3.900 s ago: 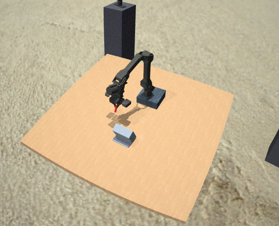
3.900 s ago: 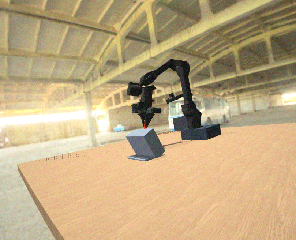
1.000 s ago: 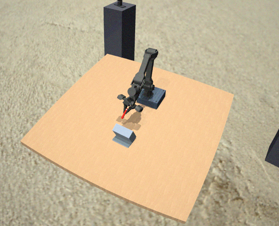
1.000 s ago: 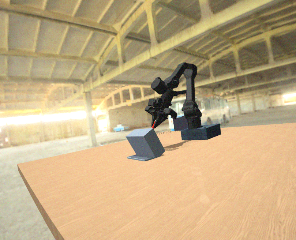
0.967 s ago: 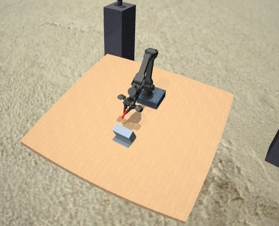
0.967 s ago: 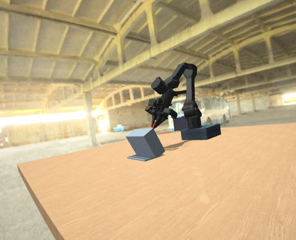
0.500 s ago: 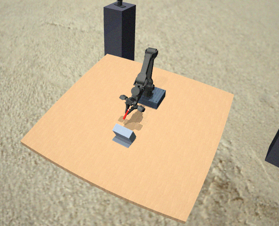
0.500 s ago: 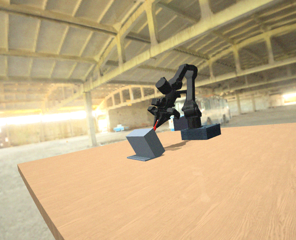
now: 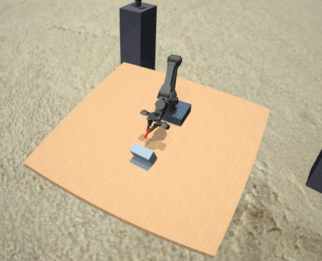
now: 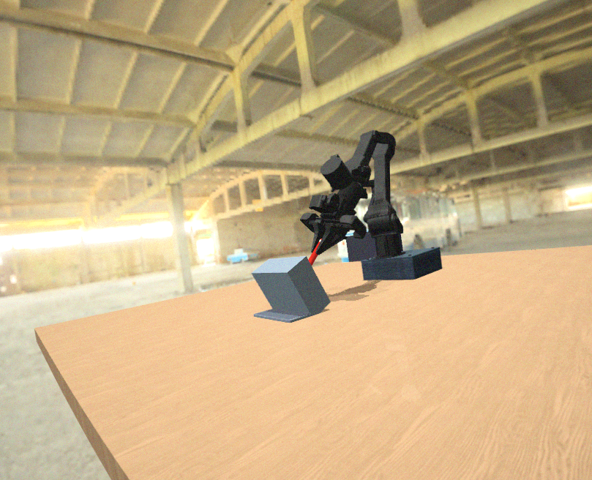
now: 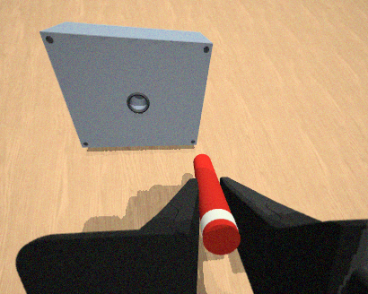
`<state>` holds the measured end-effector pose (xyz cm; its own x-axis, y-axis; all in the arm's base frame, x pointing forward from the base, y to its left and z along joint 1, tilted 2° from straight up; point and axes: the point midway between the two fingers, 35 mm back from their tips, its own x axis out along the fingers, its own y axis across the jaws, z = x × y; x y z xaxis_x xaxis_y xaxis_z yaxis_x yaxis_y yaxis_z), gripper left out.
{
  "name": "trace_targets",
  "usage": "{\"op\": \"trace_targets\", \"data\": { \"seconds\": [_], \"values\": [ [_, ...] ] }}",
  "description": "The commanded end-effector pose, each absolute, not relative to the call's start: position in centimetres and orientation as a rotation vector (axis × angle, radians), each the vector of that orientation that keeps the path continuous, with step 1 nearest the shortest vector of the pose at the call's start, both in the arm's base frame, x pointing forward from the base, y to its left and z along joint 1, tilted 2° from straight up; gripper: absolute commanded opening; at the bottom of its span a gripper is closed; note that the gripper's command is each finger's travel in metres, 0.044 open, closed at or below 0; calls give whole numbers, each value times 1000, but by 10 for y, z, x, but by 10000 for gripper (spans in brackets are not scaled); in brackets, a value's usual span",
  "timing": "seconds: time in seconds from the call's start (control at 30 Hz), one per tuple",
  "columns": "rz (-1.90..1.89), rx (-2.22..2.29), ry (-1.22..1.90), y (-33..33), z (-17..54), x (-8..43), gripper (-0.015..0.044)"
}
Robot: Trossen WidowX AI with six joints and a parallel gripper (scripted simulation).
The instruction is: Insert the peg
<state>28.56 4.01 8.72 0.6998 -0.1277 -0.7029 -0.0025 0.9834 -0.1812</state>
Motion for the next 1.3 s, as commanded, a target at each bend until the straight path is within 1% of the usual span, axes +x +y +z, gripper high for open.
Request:
{"op": "trace_targets", "data": {
  "seconds": [0.0, 1.27],
  "values": [
    [-71, -165, 776, 42, 86, 283, 0],
    [-16, -84, 597, 69, 84, 263, 0]
  ]
}}
